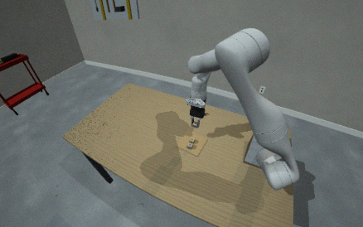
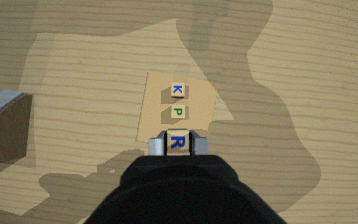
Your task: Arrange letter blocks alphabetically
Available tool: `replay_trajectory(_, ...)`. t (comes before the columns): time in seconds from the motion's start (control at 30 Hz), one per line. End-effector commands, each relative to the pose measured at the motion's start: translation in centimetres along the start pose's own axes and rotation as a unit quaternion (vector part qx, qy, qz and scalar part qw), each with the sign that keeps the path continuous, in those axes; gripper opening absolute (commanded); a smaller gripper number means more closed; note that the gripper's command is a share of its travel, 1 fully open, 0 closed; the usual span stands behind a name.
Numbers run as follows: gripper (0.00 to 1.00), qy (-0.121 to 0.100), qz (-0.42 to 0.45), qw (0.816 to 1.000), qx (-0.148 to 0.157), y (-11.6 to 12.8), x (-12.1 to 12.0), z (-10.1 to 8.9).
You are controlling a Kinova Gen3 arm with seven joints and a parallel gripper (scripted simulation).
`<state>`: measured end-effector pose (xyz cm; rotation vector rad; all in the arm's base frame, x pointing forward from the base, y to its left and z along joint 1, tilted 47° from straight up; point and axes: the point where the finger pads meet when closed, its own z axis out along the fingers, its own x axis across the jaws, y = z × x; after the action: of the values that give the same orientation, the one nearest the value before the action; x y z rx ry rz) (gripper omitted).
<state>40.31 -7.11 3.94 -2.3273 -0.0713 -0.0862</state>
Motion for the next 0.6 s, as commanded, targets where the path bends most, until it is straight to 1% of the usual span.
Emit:
replay_trajectory(0.0,0.49,0.004,0.021,1.0,0.0,0.56,-0.19,0.02)
replay_trajectory(0.43,0.49,0.004,0.021,1.0,-0.001,0.6,-0.14,-0.01)
replay_trajectory(0.57,0.49,0.003,0.022,1.0,0.0,0.53,-0.25,0.26)
